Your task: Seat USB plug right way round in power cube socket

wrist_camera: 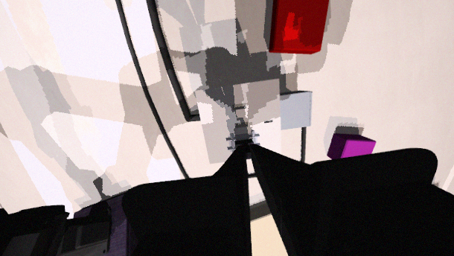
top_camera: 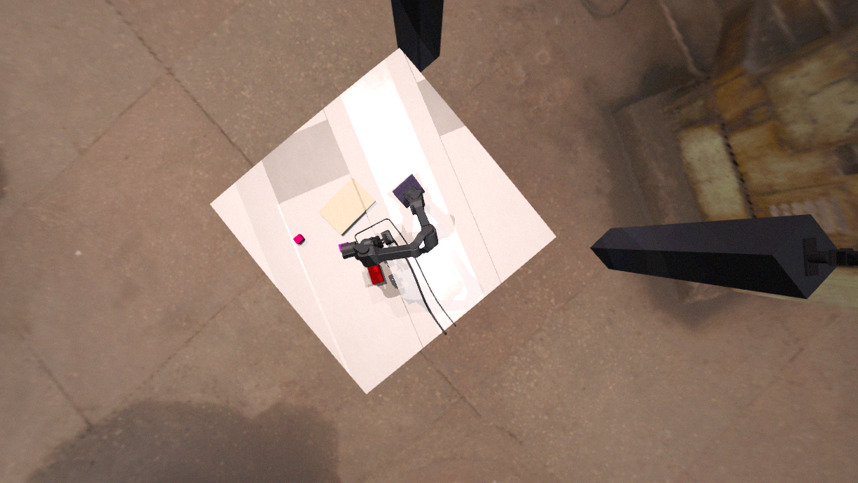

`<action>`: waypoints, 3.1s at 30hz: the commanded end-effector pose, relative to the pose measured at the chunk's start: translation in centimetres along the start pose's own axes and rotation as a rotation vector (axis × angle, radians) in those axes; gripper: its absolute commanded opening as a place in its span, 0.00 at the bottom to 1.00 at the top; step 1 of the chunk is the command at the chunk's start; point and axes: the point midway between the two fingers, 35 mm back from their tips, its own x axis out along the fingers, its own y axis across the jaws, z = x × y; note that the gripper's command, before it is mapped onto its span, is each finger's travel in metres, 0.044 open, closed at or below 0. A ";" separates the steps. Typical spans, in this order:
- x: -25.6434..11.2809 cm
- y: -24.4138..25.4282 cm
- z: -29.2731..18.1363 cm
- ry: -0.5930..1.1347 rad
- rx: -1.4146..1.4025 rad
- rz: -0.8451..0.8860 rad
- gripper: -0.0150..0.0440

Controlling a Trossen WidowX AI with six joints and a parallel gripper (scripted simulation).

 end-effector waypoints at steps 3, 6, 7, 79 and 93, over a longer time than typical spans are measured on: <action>0.1 0.0 0.1 -0.004 0.002 -0.003 0.25; 0.1 0.0 0.1 -0.004 0.002 -0.003 0.25; 0.1 0.0 0.1 -0.004 0.002 -0.003 0.25; 0.8 0.0 0.1 -0.005 0.002 -0.003 0.25; 0.5 0.0 -0.1 -0.001 0.004 -0.007 0.30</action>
